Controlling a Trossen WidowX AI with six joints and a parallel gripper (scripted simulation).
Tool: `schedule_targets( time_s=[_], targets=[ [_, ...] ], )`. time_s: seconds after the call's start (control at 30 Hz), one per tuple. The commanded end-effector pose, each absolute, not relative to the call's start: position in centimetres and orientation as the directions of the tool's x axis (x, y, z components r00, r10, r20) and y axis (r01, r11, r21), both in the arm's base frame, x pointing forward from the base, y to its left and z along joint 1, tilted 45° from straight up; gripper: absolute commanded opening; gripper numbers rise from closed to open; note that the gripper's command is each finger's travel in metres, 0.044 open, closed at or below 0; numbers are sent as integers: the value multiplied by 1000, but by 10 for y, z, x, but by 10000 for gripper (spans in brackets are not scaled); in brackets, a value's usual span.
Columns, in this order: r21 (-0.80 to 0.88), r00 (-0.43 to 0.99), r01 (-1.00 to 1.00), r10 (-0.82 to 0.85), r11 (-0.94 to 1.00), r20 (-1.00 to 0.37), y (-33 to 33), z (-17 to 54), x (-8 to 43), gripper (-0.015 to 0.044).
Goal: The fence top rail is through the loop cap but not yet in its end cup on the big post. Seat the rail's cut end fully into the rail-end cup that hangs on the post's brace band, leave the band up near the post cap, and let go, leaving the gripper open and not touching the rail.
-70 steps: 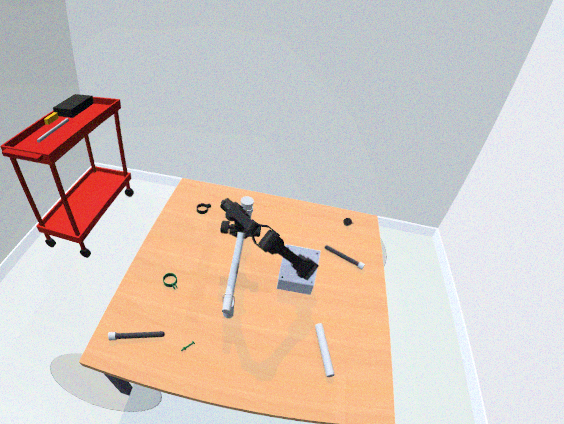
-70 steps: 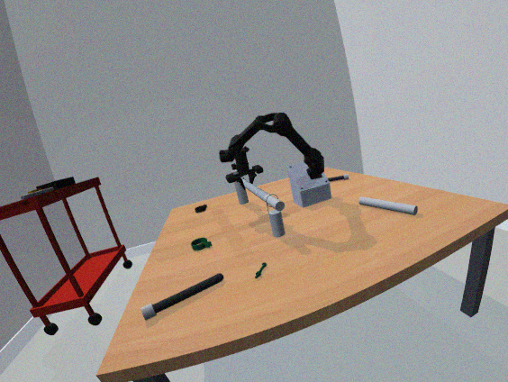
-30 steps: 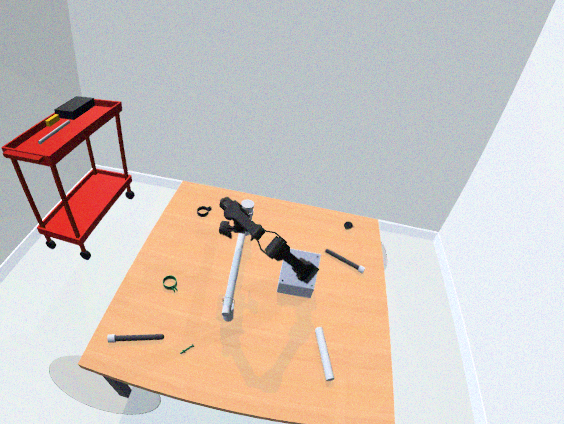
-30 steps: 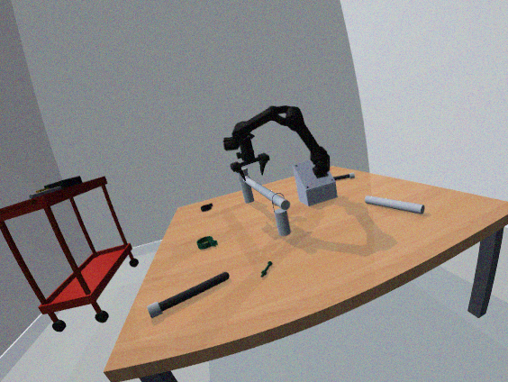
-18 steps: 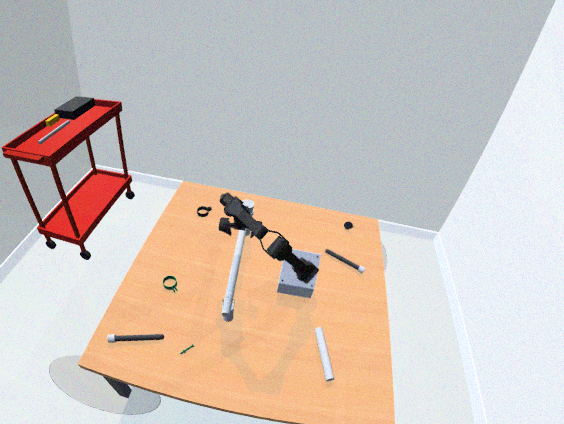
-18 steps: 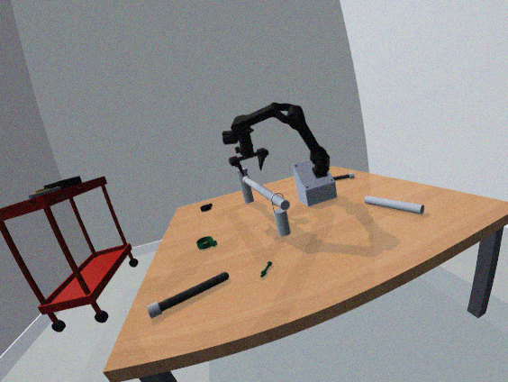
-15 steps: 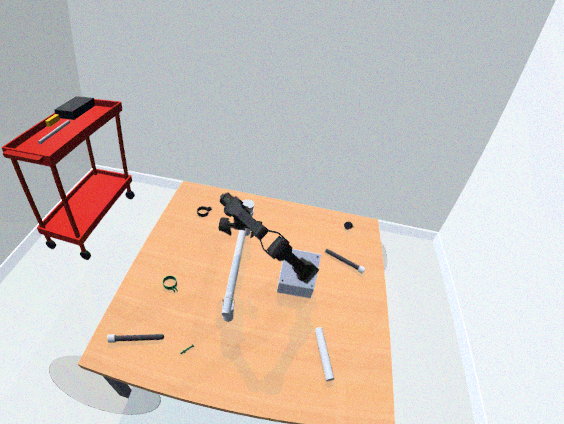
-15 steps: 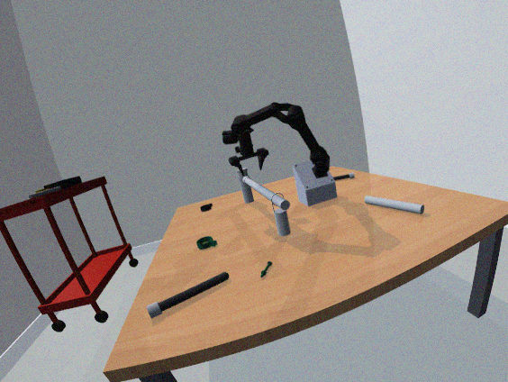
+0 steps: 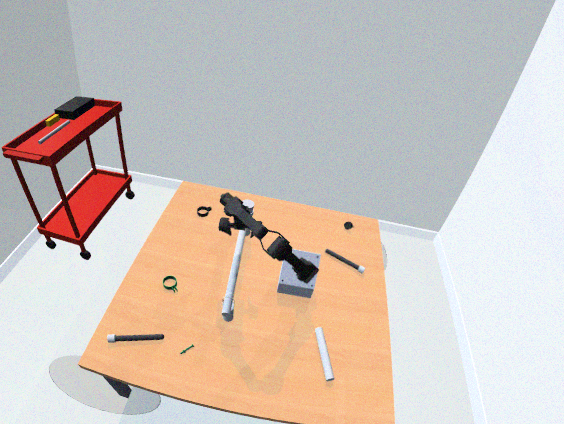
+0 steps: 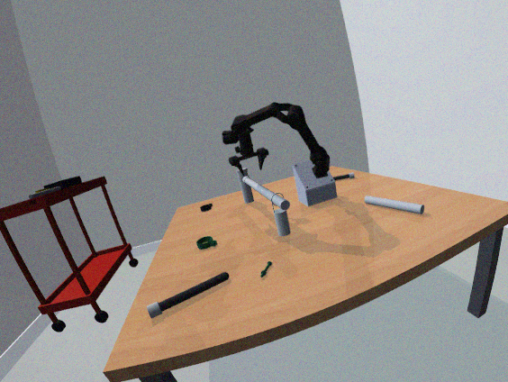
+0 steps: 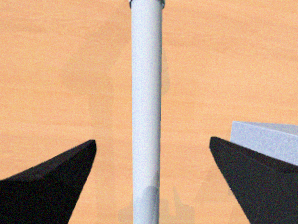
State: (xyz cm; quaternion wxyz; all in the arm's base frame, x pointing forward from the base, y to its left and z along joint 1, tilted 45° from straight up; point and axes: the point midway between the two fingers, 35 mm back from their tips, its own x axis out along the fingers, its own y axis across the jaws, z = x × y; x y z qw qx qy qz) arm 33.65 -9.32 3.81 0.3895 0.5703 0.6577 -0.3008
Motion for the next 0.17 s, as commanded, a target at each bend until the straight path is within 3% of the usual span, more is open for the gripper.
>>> schedule_targets(
  time_s=[0.0,0.13],
  targets=[
    [49,-48,983,512,174,-858,-94,38,336,440],
    [49,-48,983,512,174,-858,-94,38,336,440]
  ],
)
